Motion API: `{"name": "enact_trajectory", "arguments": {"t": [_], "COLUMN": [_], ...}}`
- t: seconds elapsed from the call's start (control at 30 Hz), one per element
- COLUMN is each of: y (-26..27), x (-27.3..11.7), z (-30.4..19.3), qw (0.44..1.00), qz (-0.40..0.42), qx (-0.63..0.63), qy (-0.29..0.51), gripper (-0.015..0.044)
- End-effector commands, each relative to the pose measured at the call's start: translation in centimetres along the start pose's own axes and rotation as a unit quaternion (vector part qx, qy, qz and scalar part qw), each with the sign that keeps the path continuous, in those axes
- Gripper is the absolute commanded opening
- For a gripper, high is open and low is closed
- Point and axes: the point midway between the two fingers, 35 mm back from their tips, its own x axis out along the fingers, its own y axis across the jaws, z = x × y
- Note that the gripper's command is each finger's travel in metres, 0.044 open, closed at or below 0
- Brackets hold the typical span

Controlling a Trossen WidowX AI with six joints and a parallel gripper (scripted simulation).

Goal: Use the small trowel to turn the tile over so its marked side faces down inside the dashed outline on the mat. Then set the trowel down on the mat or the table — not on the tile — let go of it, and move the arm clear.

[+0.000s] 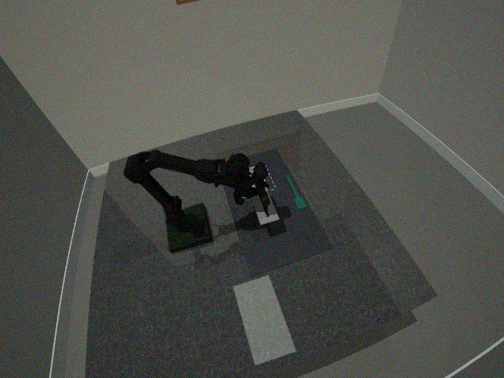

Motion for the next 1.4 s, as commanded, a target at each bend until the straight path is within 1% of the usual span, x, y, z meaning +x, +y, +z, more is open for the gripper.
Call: {"name": "enact_trajectory", "arguments": {"t": [0.0, 0.5, 1.0, 1.2, 1.37], "y": [-0.5, -0.7, -3.1, -2.9, -2.5], "x": [-0.2, 0.0, 3.7, 4.6, 5.0], "z": [0.0, 0.4, 10.9, 15.8, 18.7], "qw": [1.0, 1.0, 0.999, 0.999, 0.999], "qz": [-0.008, -0.006, 0.029, 0.04, 0.043], "qx": [-0.003, -0.002, 0.019, 0.006, -0.005], "qy": [-0.002, -0.003, -0.013, -0.012, -0.01], "gripper": [0.0, 0.0, 0.0, 0.0, 0.0]}}
